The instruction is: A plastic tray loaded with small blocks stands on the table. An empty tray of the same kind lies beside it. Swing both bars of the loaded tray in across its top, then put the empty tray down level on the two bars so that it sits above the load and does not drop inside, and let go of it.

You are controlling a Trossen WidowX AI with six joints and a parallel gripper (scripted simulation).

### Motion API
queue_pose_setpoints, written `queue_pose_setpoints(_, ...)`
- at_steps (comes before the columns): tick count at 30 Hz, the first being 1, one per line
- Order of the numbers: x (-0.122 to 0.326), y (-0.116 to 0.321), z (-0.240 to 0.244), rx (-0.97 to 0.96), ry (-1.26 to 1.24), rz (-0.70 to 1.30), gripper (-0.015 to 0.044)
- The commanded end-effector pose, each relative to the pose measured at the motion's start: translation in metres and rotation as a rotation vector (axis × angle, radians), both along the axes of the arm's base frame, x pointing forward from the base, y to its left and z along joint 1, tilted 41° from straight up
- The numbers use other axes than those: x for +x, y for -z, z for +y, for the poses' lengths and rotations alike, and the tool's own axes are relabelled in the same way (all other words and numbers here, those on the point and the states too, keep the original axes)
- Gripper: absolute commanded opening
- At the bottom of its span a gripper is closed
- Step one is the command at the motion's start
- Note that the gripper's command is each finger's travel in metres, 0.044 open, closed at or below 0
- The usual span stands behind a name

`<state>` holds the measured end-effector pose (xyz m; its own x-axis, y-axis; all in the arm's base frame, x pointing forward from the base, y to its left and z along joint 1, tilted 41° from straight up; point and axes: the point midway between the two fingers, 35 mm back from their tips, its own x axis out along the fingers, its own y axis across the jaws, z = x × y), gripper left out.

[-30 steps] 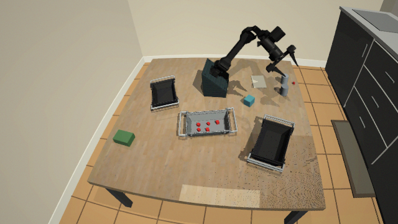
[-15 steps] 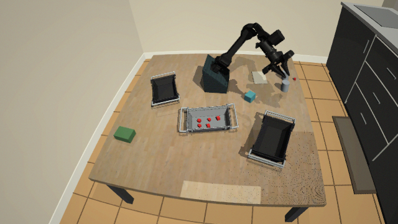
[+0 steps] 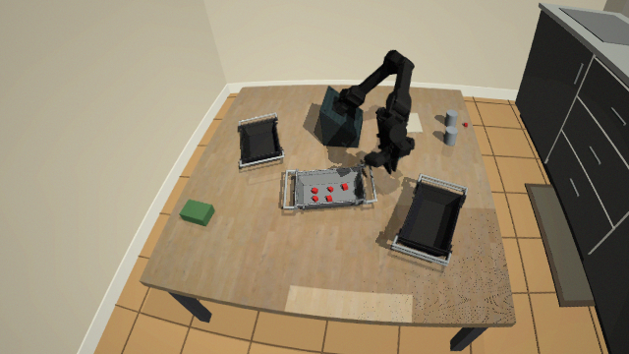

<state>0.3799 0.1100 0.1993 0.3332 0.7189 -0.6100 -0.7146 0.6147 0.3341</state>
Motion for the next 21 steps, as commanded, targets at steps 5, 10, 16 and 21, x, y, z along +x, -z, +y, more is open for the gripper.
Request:
queue_pose_setpoints(5,-0.031,0.086,-0.007,0.003,0.311,0.663,0.0087)
queue_pose_setpoints(10,-0.031,0.086,-0.006,0.002,0.311,0.663,0.0087)
queue_pose_setpoints(16,-0.028,0.102,0.007,0.002,0.311,0.663,0.0087)
queue_pose_setpoints(21,-0.027,0.121,0.024,0.003,0.311,0.663,0.0087)
